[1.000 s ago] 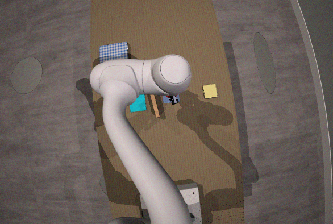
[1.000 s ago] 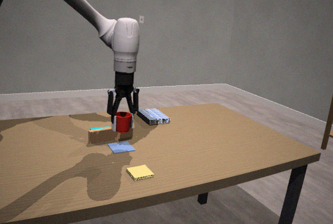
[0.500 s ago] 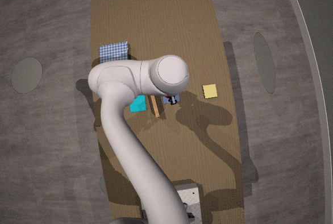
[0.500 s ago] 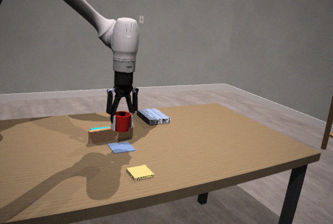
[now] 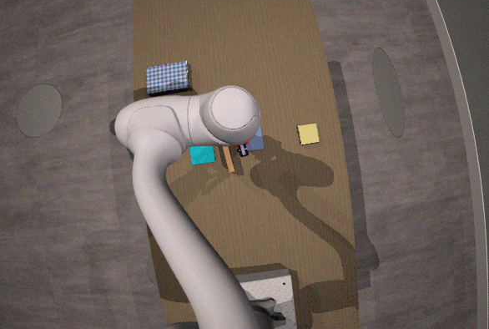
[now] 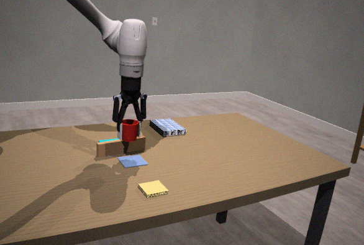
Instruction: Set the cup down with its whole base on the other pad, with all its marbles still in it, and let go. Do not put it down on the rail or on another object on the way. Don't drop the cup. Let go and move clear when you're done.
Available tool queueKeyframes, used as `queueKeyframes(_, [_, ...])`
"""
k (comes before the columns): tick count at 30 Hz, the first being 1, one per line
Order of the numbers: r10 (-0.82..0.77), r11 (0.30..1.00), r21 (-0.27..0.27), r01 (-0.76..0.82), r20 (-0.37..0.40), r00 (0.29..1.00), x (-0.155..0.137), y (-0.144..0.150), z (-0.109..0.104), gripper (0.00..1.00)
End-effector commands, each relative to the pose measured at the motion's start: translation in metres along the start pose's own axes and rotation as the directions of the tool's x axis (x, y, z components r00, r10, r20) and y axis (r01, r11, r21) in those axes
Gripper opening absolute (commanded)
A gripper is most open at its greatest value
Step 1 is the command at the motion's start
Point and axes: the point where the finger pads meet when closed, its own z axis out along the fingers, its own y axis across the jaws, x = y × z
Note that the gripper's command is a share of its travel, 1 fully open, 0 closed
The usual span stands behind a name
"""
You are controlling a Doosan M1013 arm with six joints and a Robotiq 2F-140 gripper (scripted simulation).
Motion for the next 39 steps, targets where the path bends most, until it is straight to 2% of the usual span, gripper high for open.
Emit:
queueKeyframes(1, [0.0, 1.0, 0.0, 0.0, 0.0, 1.0, 0.015, 0.0, 0.0, 0.49])
queueKeyframes(6, [0.0, 1.0, 0.0, 0.0, 0.0, 1.0, 0.038, 0.0, 0.0, 0.49])
queueKeyframes(8, [0.0, 1.0, 0.0, 0.0, 0.0, 1.0, 0.038, 0.0, 0.0, 0.49])
queueKeyframes(23, [0.0, 1.0, 0.0, 0.0, 0.0, 1.0, 0.109, 0.0, 0.0, 0.49])
queueKeyframes(39, [0.0, 1.0, 0.0, 0.0, 0.0, 1.0, 0.151, -0.001, 0.0, 0.49])
